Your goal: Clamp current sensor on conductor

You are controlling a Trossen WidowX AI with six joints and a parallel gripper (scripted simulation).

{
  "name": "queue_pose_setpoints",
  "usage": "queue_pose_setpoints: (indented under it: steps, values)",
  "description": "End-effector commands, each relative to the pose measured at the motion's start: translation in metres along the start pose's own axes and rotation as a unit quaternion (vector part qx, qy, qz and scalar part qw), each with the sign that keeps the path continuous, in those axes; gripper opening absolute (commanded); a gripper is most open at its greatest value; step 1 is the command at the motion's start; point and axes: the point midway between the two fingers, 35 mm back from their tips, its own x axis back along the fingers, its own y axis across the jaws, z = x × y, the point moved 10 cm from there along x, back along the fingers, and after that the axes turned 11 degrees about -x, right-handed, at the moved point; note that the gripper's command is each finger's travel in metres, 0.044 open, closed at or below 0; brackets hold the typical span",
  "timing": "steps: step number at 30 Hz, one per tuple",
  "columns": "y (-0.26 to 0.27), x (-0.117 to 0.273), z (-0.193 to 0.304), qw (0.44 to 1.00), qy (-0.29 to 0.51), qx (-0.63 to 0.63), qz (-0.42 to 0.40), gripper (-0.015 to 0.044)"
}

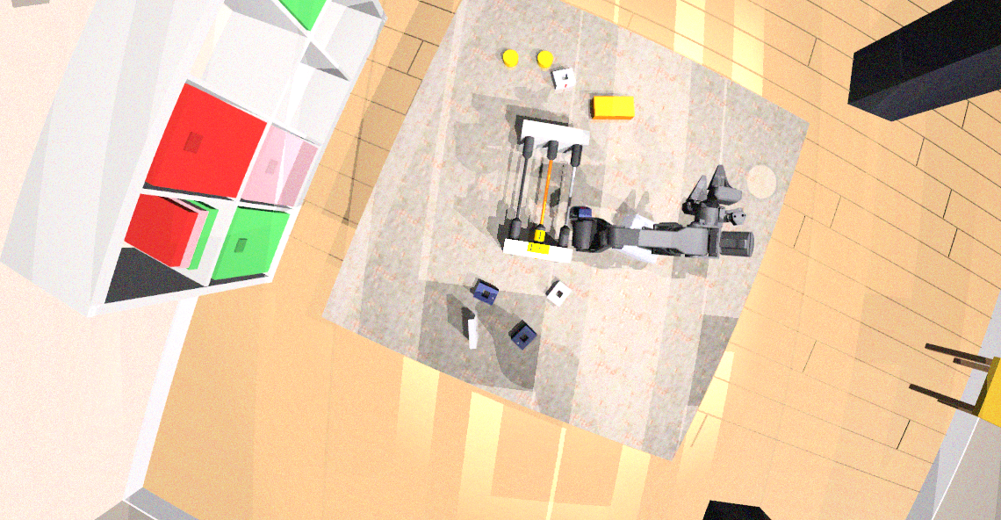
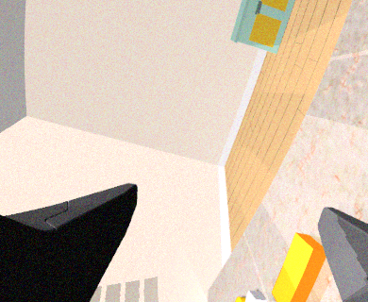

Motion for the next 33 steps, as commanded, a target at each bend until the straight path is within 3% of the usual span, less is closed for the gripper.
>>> queue_pose_setpoints:
  steps: [1, 16, 33]
  values:
    - [0.0, 0.0, 0.0, 1.0, 0.001, 0.0, 0.001, 0.0426]
    - [0.032, -0.037, 0.019, 0.967, 0.173, 0.182, 0.044, 0.044]
    - [0.075, -0.078, 0.091, 0.832, 0.353, 0.423, -0.058, 0.044]
